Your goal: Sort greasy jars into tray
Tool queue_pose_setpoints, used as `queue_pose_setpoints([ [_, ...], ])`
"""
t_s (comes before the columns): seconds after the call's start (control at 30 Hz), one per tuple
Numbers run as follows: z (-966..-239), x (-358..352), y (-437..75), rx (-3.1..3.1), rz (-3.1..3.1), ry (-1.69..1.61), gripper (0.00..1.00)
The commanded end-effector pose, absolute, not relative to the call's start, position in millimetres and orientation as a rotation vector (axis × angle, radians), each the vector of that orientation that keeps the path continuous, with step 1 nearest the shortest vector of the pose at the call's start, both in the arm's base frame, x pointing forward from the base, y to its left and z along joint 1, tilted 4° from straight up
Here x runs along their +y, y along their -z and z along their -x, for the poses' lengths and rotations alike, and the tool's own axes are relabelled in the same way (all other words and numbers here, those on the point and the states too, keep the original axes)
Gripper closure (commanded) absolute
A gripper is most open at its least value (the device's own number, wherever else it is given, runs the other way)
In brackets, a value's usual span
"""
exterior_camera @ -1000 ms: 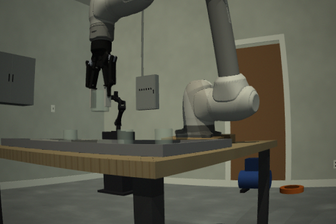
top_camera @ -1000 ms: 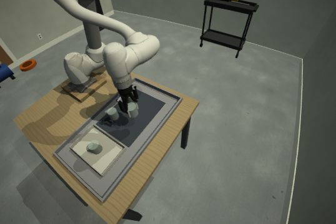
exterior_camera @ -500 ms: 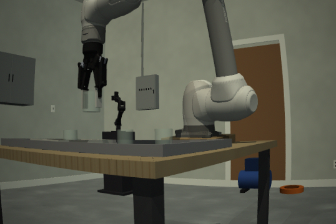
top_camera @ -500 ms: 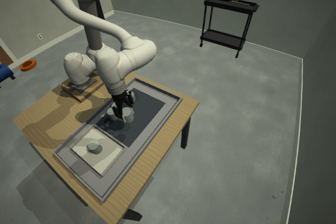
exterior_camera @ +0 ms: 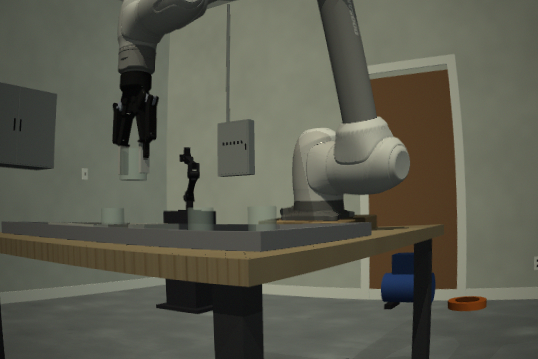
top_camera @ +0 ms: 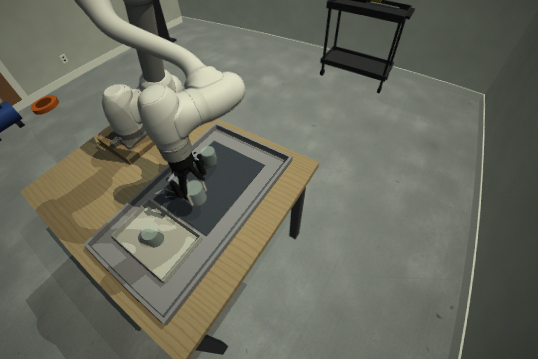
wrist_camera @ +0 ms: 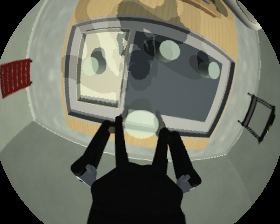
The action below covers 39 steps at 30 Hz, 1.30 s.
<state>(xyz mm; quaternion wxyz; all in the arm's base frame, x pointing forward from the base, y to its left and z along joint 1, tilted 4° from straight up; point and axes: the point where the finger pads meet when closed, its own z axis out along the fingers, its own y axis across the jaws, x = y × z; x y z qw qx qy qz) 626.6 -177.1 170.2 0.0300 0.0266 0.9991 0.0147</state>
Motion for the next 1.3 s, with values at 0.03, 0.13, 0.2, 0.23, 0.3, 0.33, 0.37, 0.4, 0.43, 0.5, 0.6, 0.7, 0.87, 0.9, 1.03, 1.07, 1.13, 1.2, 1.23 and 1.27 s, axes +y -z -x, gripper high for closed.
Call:
queue_pose_setpoints([
  [0.03, -626.1, -189.5, -169.9, 3.080, -0.082, -0.046, 1.00],
  [0.13, -625.6, -199.4, -169.6, 3.080, -0.082, -0.046, 1.00],
  [0.2, -625.3, -206.0, -169.4, 3.080, -0.082, -0.046, 1.00],
  [0.23, -625.1, -209.4, -169.3, 3.080, -0.082, -0.046, 1.00],
  [0.3, -625.0, -212.7, -169.2, 3.080, -0.082, -0.046, 1.00],
  [0.33, -625.0, -212.7, -169.2, 3.080, -0.082, -0.046, 1.00],
  [0.37, -624.8, -216.0, -169.1, 3.080, -0.082, -0.046, 1.00],
  [0.4, -624.6, -219.3, -169.0, 3.080, -0.082, -0.046, 1.00],
  [0.43, -624.5, -222.6, -168.9, 3.080, -0.082, -0.046, 1.00],
  [0.5, -624.2, -229.2, -168.7, 3.080, -0.082, -0.046, 1.00],
  [0.6, -623.7, -239.1, -168.4, 3.080, -0.082, -0.046, 1.00],
  [0.7, -623.2, -249.0, -168.1, 3.080, -0.082, -0.046, 1.00],
  [0.87, -622.6, -262.2, -167.7, 3.080, -0.082, -0.046, 1.00],
  [0.9, -622.6, -262.2, -167.7, 3.080, -0.082, -0.046, 1.00],
  [1.03, -621.9, -275.4, -167.3, 3.080, -0.082, -0.046, 1.00],
  [1.07, -621.8, -278.7, -167.2, 3.080, -0.082, -0.046, 1.00],
  [1.13, -621.5, -285.3, -166.9, 3.080, -0.082, -0.046, 1.00],
  [1.2, -621.1, -291.9, -166.7, 3.080, -0.082, -0.046, 1.00],
  [1.23, -621.0, -295.2, -166.6, 3.080, -0.082, -0.046, 1.00],
  [1.27, -620.8, -298.5, -166.5, 3.080, -0.082, -0.046, 1.00],
])
